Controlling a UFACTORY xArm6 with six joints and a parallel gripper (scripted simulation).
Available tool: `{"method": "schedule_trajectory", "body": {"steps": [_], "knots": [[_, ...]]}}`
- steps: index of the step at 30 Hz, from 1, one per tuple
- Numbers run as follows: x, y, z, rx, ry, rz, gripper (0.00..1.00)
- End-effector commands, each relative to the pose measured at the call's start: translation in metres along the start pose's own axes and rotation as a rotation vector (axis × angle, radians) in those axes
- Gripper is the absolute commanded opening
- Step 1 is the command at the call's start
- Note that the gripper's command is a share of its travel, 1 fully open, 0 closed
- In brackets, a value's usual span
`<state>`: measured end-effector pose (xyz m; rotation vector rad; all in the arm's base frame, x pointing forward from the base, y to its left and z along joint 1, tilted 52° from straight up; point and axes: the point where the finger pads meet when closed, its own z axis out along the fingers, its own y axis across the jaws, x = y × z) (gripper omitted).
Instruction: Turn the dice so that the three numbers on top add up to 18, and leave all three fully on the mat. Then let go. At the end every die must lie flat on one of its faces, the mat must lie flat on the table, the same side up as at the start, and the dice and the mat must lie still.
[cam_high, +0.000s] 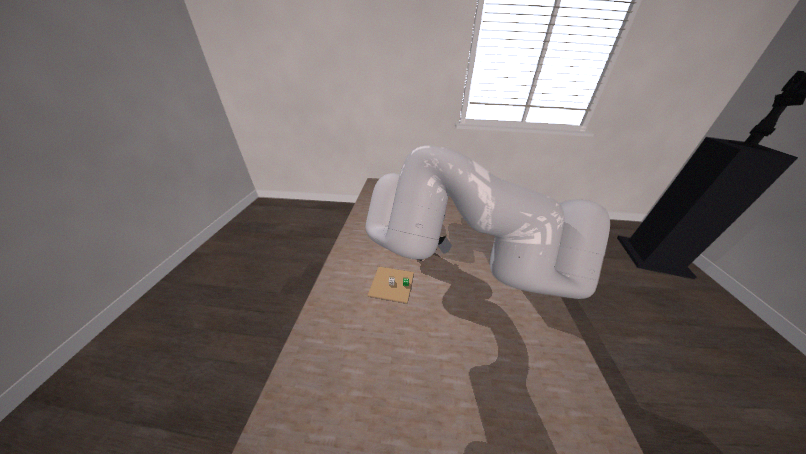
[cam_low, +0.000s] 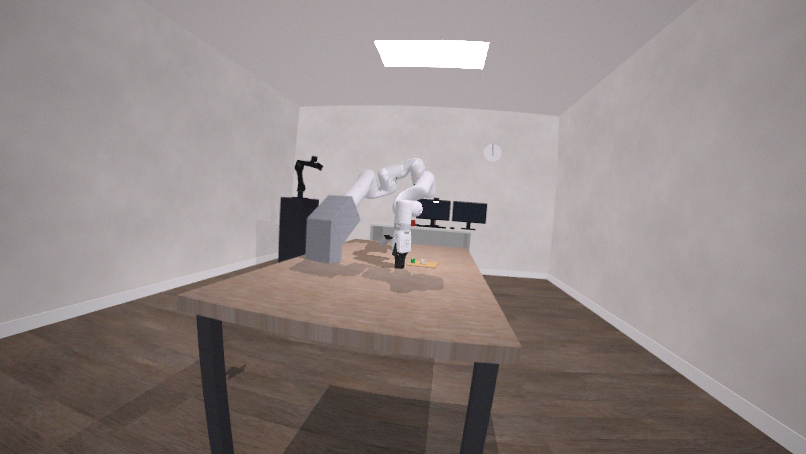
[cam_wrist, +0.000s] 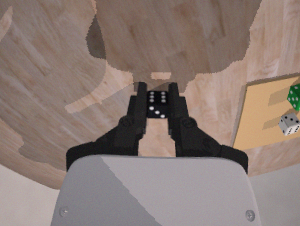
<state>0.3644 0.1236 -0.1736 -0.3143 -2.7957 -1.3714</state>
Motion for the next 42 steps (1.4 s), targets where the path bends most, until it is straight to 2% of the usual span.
{"method": "schedule_trajectory", "body": {"steps": [1,13,26,32,42], "knots": [[-0.001,0.000,-0.001,0.000,-0.002,0.000,0.15],[-0.001,0.000,-0.008,0.000,-0.002,0.000,0.15],[-0.001,0.000,-0.091,0.000,-0.002,0.000,0.15],[-0.001,0.000,-0.100,0.000,-0.002,0.000,0.15],[-0.001,0.000,-0.101,0.000,-0.002,-0.001,0.15]]}}
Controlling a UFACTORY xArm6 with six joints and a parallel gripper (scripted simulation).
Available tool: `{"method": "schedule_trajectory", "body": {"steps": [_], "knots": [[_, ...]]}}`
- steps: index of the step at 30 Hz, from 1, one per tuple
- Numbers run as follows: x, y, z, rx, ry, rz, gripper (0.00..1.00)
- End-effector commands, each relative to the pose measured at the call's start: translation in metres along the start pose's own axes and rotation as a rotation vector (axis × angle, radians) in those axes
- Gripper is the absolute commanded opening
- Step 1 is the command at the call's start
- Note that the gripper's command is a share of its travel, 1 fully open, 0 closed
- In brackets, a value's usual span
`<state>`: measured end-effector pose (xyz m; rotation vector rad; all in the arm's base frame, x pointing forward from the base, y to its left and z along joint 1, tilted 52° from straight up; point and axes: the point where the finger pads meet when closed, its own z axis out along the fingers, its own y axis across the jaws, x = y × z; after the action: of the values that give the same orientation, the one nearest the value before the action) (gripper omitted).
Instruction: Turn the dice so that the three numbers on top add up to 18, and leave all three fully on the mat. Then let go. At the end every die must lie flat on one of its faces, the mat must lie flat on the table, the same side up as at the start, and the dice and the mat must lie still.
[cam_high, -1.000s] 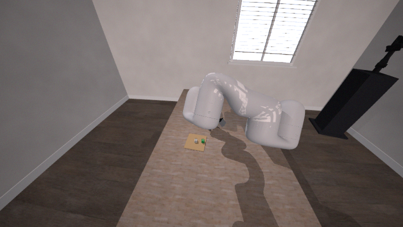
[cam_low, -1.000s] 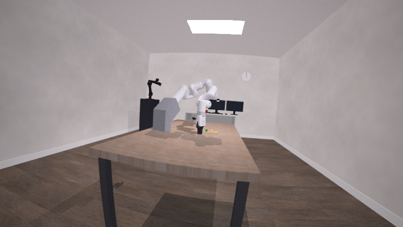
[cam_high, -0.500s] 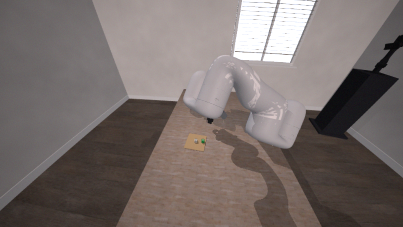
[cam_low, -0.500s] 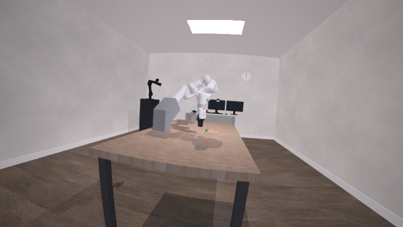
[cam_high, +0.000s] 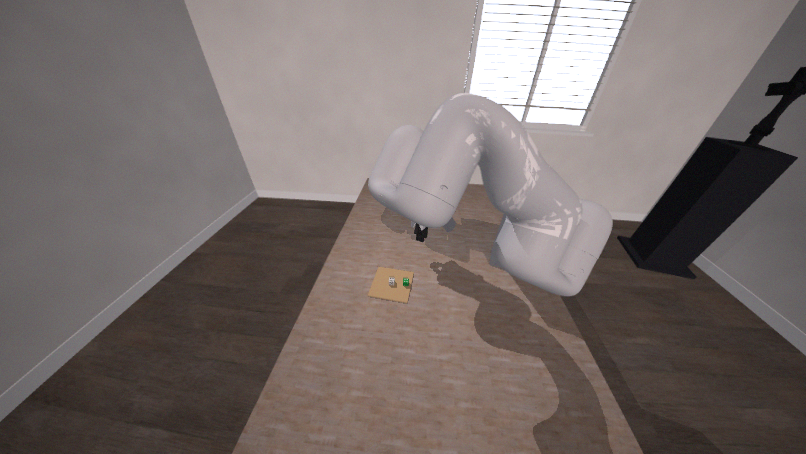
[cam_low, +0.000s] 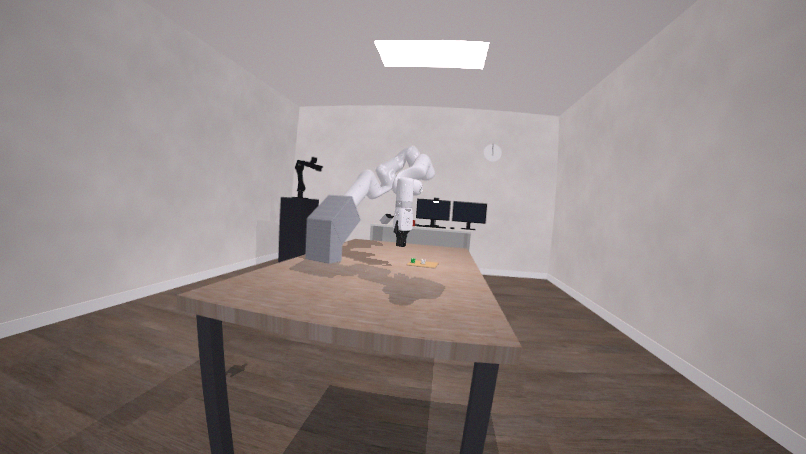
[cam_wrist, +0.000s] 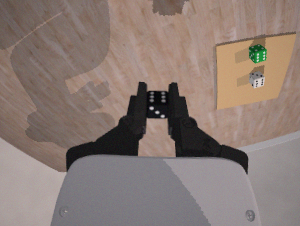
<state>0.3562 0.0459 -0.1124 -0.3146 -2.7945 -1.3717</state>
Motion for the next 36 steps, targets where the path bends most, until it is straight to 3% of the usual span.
{"method": "schedule_trajectory", "body": {"steps": [1,9,36], "knots": [[-0.0013,-0.0001,-0.0015,0.001,-0.003,-0.004,0.15],[-0.0017,-0.0002,-0.0013,0.001,-0.003,-0.077,0.15],[-0.0065,-0.0015,0.0012,0.002,-0.002,-0.817,0.15]]}}
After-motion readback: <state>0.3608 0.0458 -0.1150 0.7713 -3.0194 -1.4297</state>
